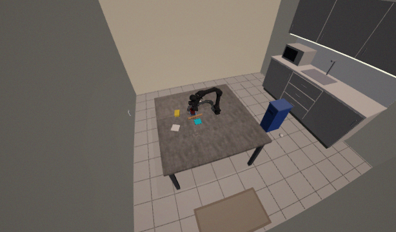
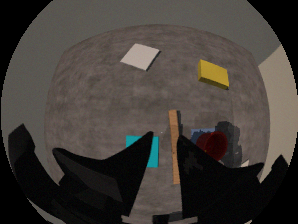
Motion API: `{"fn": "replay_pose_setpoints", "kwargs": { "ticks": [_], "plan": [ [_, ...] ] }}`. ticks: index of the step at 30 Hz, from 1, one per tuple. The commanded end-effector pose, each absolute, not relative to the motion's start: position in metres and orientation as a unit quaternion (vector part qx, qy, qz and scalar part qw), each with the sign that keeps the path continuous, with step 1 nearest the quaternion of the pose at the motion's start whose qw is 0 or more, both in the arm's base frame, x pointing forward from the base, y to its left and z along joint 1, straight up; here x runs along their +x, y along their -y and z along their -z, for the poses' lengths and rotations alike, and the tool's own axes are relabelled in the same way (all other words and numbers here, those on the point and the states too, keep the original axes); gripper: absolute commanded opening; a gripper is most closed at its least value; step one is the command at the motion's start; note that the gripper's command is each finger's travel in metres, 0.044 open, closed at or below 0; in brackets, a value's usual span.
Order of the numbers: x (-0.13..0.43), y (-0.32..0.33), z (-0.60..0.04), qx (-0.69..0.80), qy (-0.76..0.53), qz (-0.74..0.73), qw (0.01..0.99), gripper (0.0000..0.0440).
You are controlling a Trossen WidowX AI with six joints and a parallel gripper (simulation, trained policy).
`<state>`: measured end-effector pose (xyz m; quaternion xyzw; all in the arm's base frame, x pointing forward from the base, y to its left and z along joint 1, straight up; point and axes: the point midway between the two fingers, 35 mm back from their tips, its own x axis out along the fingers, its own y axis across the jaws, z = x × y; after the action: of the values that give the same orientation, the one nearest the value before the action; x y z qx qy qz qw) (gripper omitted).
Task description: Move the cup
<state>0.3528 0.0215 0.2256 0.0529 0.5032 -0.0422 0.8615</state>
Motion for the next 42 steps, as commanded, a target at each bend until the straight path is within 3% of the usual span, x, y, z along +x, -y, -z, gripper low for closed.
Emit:
{"fn": "replay_pose_setpoints", "kwargs": {
  "ticks": [1,23,42],
  "plan": [
    [0.352,-0.018,-0.222,0.042,-0.523,0.046,0.85,0.0118],
    [0.339,0.018,-0.185,-0.018,-0.652,0.044,0.757,0.0103],
    [0.329,0.058,-0.137,-0.052,-0.707,0.029,0.705,0.0148]
  ]
}}
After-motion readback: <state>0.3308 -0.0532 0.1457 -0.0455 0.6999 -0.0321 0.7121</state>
